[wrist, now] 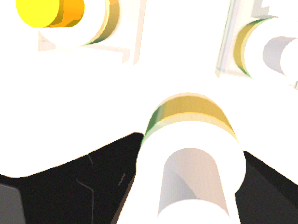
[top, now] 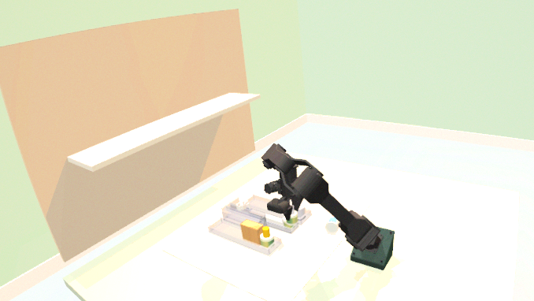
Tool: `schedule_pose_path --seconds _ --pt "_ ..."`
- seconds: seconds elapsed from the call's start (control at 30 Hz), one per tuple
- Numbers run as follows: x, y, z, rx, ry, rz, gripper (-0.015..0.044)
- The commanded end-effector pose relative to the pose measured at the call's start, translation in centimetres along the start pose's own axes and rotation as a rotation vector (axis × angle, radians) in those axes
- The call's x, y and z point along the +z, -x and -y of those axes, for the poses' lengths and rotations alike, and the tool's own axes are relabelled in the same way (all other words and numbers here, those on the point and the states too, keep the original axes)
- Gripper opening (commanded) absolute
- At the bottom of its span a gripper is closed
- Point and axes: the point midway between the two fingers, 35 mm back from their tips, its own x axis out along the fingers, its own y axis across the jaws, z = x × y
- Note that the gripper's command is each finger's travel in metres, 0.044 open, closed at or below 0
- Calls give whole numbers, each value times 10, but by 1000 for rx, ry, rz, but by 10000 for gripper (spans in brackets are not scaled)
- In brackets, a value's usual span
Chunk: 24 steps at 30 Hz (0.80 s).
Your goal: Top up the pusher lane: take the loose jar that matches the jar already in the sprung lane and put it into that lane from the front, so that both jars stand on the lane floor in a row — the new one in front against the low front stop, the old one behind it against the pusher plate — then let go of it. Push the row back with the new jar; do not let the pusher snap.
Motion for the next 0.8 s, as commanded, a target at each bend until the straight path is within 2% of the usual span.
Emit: schedule_pose_path --seconds 0.0,0.17,0.77 --pt "0 -10 21 0 -1 -8 0" --pt "-1 -20 46 2 -2 -8 0" --pt "0 -44 46 3 -2 -8 0"
